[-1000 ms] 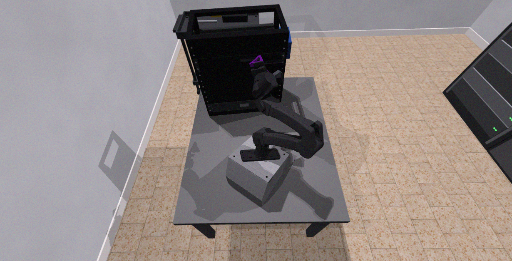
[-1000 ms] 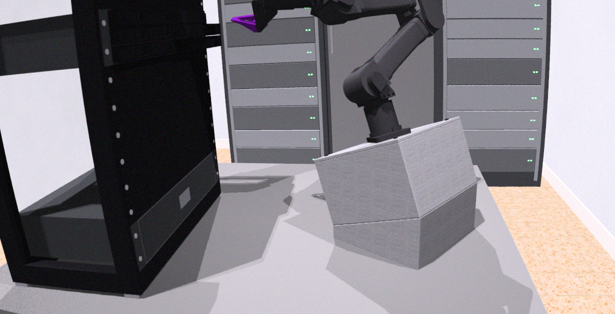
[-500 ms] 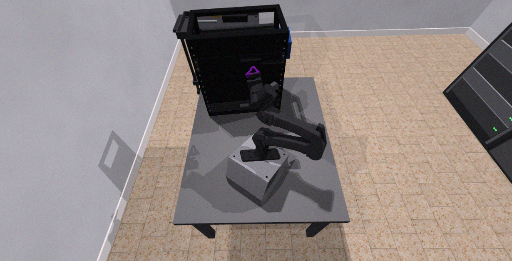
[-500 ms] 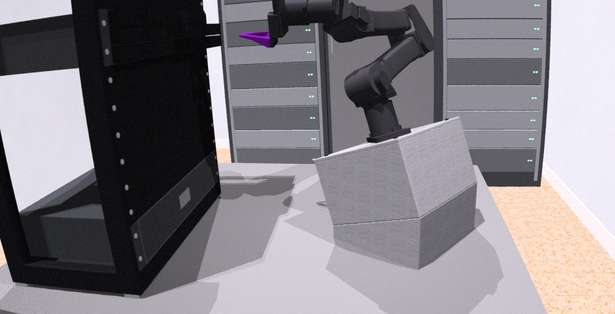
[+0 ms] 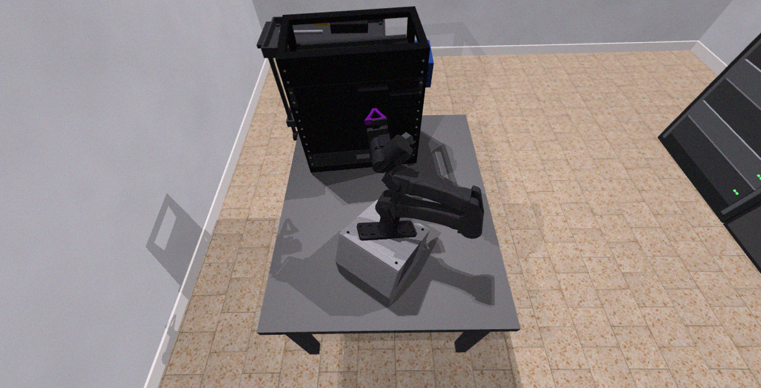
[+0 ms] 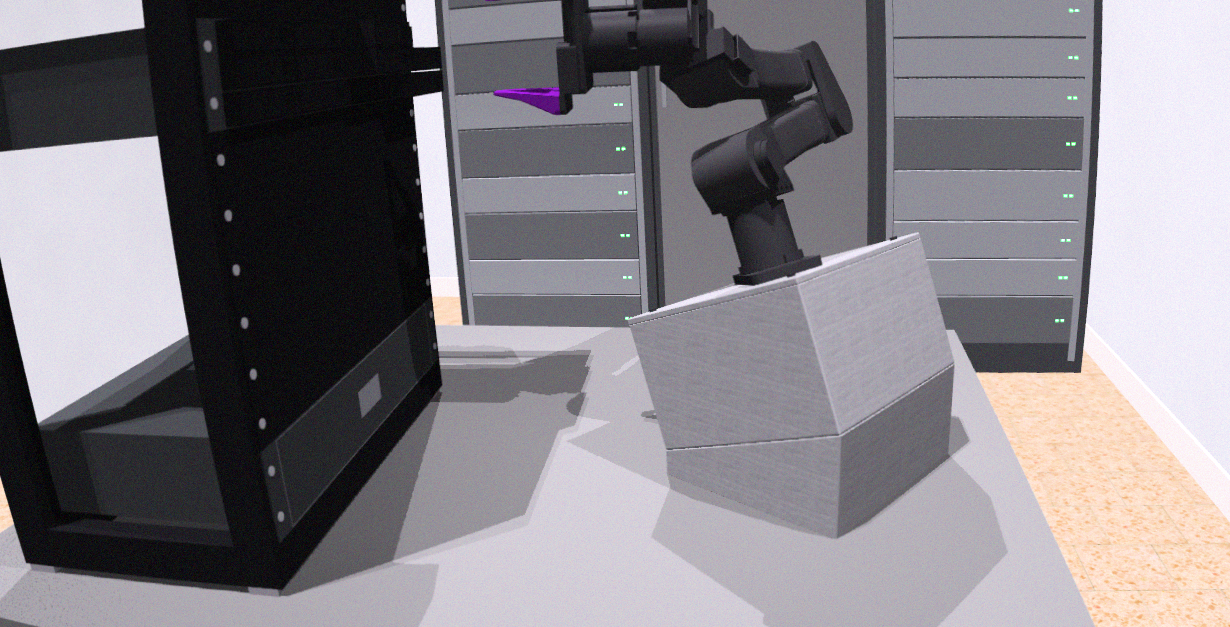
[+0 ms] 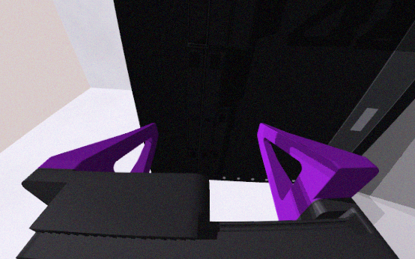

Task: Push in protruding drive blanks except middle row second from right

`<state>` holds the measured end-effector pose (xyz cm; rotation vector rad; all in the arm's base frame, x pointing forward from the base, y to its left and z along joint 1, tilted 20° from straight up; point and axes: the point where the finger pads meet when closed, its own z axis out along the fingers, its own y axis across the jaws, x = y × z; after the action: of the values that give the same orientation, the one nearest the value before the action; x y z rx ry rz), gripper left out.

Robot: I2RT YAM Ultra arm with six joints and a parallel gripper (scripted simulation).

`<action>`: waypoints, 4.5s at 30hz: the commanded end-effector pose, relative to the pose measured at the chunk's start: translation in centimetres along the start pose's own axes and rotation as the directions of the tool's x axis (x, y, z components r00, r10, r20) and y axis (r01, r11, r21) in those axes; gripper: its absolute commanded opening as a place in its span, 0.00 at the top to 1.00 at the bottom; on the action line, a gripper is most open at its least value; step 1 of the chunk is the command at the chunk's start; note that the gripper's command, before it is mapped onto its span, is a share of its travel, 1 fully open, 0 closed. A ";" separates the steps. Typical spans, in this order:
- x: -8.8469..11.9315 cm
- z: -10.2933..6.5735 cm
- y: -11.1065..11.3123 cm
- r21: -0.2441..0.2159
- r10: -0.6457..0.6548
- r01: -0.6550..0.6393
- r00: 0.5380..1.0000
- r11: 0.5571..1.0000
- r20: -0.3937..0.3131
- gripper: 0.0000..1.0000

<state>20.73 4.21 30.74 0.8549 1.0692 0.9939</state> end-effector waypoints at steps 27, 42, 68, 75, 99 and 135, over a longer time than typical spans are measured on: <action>0.1 -1.0 -0.9 0.001 0.089 -0.089 0.996 0.996 -0.013 0.00; -0.5 -0.7 -0.4 -0.001 0.095 -0.095 0.996 0.996 0.000 0.00; -2.3 2.3 0.0 -0.002 0.092 -0.092 0.996 0.996 -0.001 0.00; -2.4 3.3 -0.4 0.013 0.082 -0.082 0.997 0.997 -0.007 0.00; -2.6 3.4 -0.3 0.008 0.081 -0.080 0.997 0.997 -0.008 0.00; -2.6 3.4 -0.3 0.008 0.080 -0.080 0.997 0.997 -0.008 0.00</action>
<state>23.62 1.36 31.28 0.9127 1.0487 1.0596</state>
